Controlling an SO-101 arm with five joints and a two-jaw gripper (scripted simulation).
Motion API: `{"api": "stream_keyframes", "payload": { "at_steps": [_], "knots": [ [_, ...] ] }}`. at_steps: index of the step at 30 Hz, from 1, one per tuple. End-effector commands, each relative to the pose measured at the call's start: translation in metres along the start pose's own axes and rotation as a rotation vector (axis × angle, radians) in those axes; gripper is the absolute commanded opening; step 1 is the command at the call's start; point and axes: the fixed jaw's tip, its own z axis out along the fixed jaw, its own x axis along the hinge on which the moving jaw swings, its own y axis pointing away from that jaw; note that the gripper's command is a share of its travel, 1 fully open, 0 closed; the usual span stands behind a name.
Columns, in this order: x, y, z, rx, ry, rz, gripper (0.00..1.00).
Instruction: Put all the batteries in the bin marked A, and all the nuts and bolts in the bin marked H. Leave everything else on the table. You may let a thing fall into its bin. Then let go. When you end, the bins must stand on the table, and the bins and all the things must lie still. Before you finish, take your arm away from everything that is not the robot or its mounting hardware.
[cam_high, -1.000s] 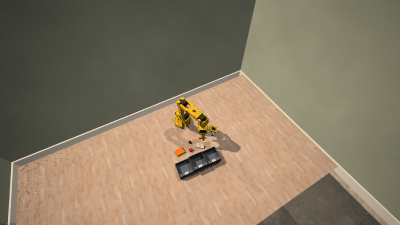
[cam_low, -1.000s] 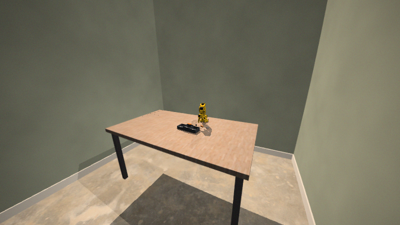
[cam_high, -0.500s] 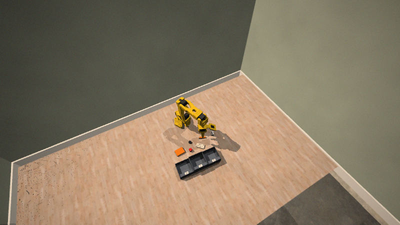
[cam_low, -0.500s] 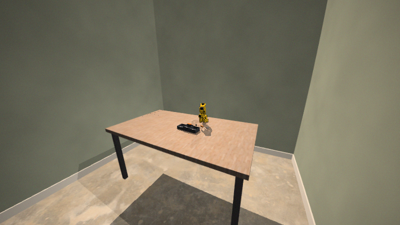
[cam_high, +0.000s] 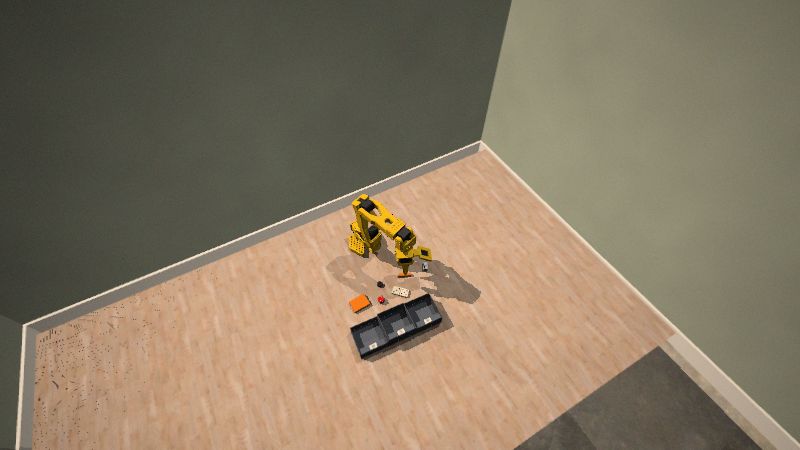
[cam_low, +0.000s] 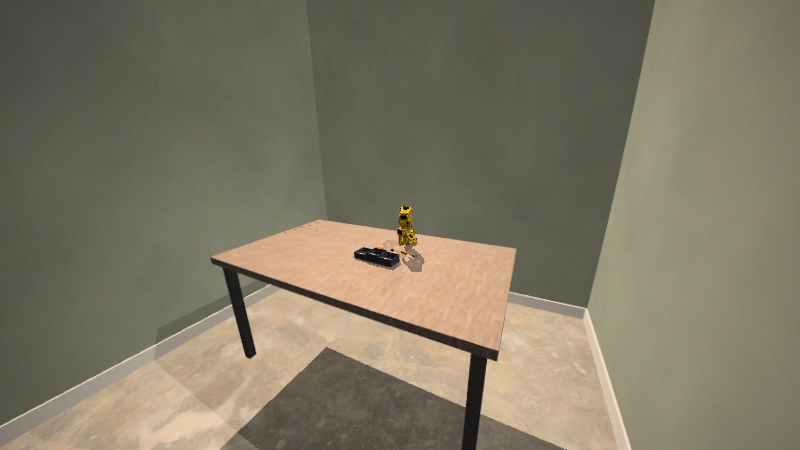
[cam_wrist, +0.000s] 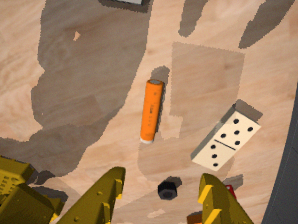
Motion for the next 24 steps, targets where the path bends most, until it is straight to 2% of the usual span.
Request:
{"api": "stream_keyframes", "payload": {
  "at_steps": [1, 12, 24],
  "knots": [
    [-0.001, 0.001, -0.003, 0.012, -0.014, -0.02, 0.19],
    [-0.002, 0.0, 0.001, 0.012, -0.014, -0.02, 0.19],
    [-0.004, -0.001, 0.021, 0.012, -0.014, -0.02, 0.19]
  ]
}}
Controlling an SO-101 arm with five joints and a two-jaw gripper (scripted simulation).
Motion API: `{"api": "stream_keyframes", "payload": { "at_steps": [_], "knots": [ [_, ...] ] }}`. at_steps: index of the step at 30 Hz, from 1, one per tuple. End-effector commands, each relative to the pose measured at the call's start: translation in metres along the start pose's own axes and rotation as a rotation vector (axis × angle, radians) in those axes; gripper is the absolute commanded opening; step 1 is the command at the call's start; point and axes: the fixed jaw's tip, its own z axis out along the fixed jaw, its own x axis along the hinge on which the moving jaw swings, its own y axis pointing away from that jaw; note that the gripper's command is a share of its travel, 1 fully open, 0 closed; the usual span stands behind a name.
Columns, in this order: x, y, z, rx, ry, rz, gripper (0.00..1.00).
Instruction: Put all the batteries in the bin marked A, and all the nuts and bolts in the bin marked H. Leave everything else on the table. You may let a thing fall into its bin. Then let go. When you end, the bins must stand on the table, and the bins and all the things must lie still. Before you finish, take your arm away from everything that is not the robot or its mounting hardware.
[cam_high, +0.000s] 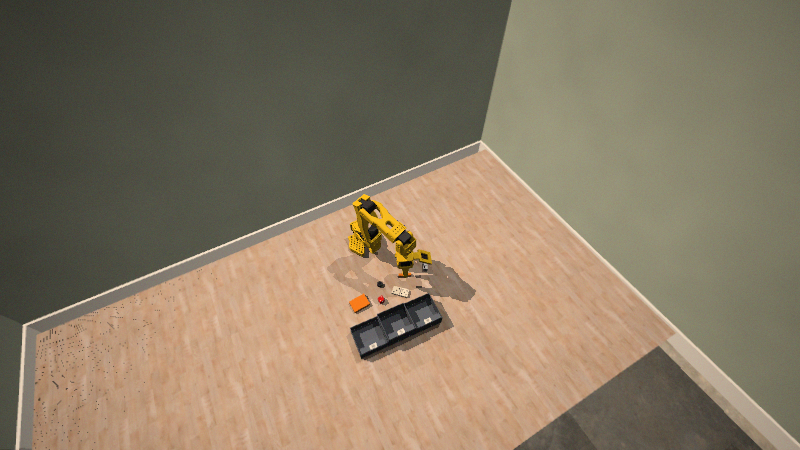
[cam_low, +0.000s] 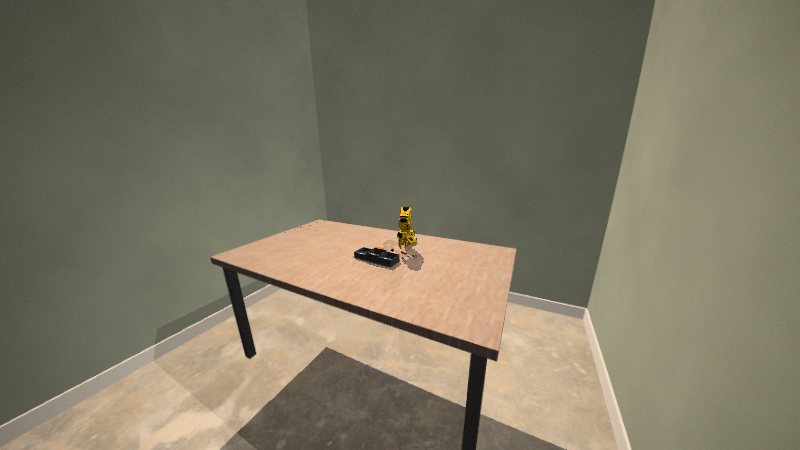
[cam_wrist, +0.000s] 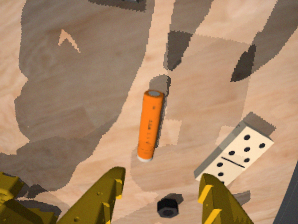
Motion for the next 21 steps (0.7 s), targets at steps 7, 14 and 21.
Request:
{"api": "stream_keyframes", "payload": {
  "at_steps": [7, 14, 21],
  "knots": [
    [-0.003, -0.001, 0.014, 0.014, -0.016, -0.02, 0.19],
    [-0.003, 0.0, 0.025, 0.014, -0.016, -0.02, 0.19],
    [-0.002, 0.0, 0.029, 0.014, -0.016, -0.02, 0.19]
  ]
}}
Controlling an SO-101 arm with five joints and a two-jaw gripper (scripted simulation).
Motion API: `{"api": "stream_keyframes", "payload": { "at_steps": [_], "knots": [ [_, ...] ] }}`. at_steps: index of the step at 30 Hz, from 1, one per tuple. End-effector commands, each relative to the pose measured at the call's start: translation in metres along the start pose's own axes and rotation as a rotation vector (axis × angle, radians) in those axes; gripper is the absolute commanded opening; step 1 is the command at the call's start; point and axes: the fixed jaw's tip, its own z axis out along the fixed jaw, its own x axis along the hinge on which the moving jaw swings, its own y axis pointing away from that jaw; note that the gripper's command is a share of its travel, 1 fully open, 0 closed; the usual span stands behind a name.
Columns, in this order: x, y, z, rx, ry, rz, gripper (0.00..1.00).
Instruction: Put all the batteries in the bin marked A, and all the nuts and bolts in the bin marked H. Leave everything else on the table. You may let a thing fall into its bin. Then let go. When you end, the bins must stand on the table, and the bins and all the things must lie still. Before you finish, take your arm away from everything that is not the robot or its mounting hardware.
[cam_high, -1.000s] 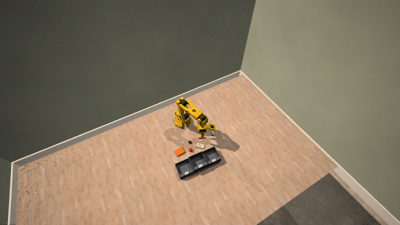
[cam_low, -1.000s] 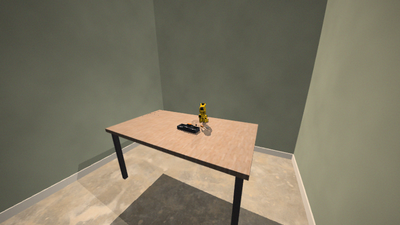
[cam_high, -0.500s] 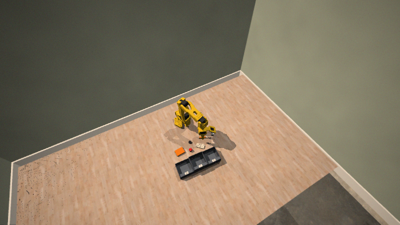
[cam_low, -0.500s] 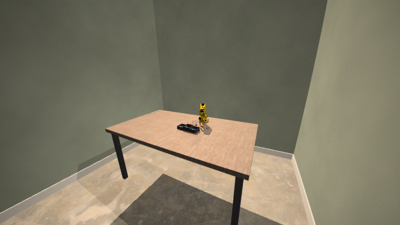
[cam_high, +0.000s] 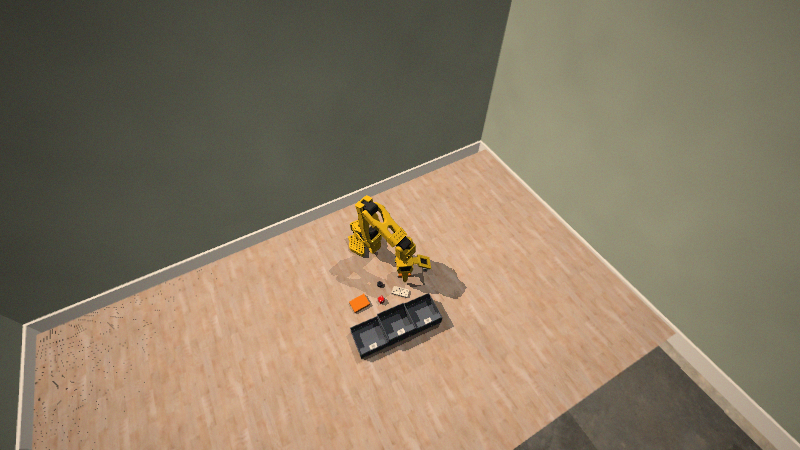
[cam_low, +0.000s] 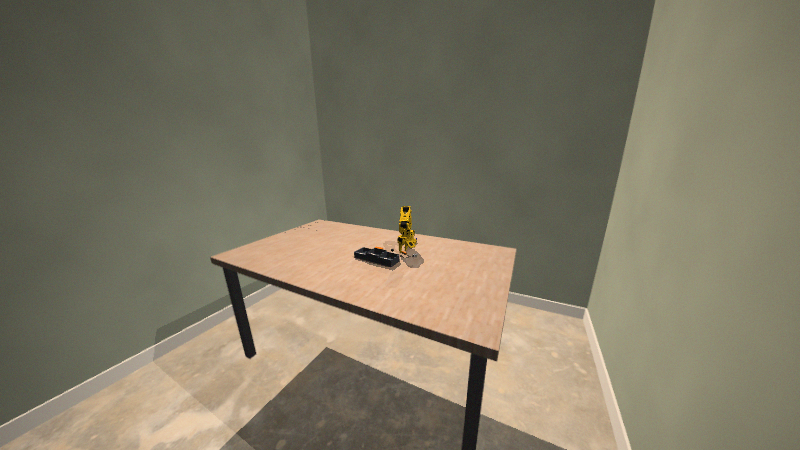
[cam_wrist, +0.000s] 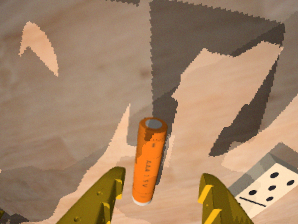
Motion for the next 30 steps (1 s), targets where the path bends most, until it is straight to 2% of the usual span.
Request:
{"api": "stream_keyframes", "payload": {
  "at_steps": [1, 6, 7, 30],
  "knots": [
    [-0.0028, -0.0005, -0.0005, 0.012, -0.013, -0.02, 0.19],
    [-0.0028, -0.0004, 0.0001, 0.012, -0.013, -0.02, 0.19],
    [-0.0014, 0.0009, 0.0051, -0.005, 0.003, -0.018, 0.19],
    [-0.0014, 0.0009, 0.0051, -0.005, 0.003, -0.018, 0.18]
  ]
}}
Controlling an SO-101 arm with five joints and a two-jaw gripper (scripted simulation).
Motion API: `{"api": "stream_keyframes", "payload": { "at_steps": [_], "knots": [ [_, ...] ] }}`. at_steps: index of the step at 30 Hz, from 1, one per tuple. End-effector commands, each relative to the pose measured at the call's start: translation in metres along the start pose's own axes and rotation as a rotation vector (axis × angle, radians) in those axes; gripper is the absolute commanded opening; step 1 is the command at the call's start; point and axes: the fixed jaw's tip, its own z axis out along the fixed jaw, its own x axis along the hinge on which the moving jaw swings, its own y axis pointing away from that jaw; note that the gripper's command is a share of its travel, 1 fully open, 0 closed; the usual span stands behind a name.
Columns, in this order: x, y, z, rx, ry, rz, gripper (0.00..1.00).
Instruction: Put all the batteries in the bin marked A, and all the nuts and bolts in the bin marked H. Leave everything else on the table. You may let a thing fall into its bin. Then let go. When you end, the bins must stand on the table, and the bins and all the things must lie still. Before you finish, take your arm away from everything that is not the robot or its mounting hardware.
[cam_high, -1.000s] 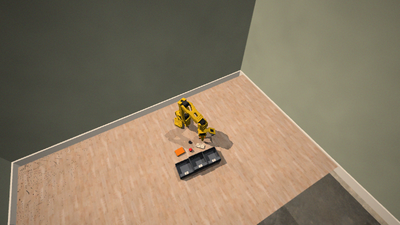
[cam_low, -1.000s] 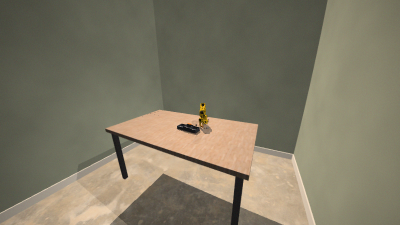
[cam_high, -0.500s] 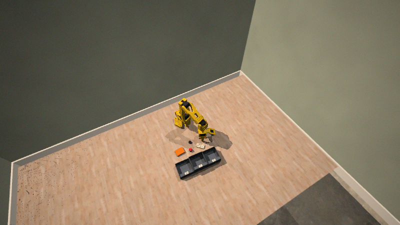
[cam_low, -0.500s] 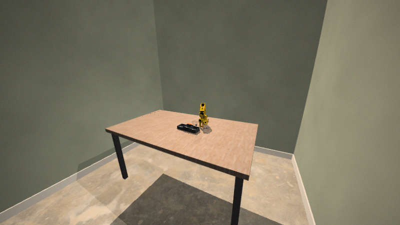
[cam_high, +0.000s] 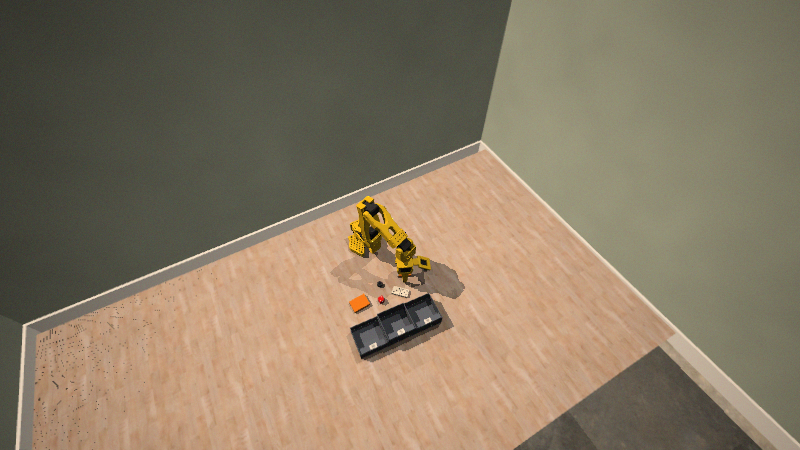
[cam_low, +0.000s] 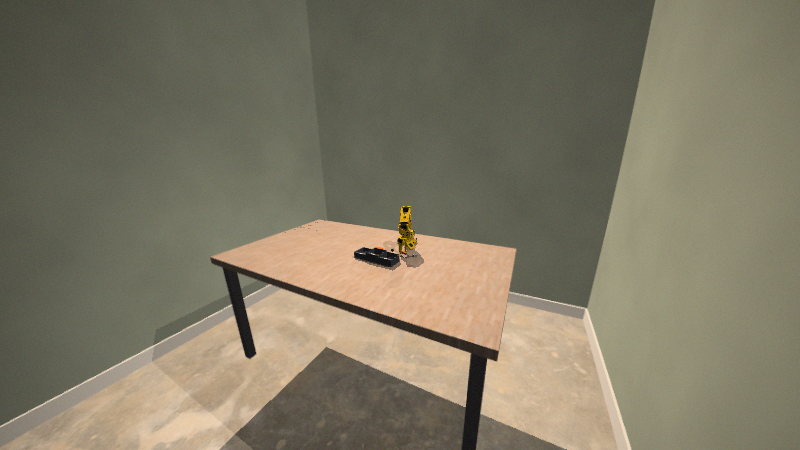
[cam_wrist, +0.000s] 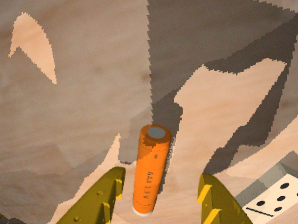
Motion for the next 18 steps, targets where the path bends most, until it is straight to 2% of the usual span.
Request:
{"api": "stream_keyframes", "payload": {
  "at_steps": [1, 18],
  "knots": [
    [-0.0022, 0.0, -0.0008, 0.008, -0.009, -0.018, 0.18],
    [-0.0022, 0.0, -0.0008, 0.008, -0.009, -0.018, 0.09]
  ]
}}
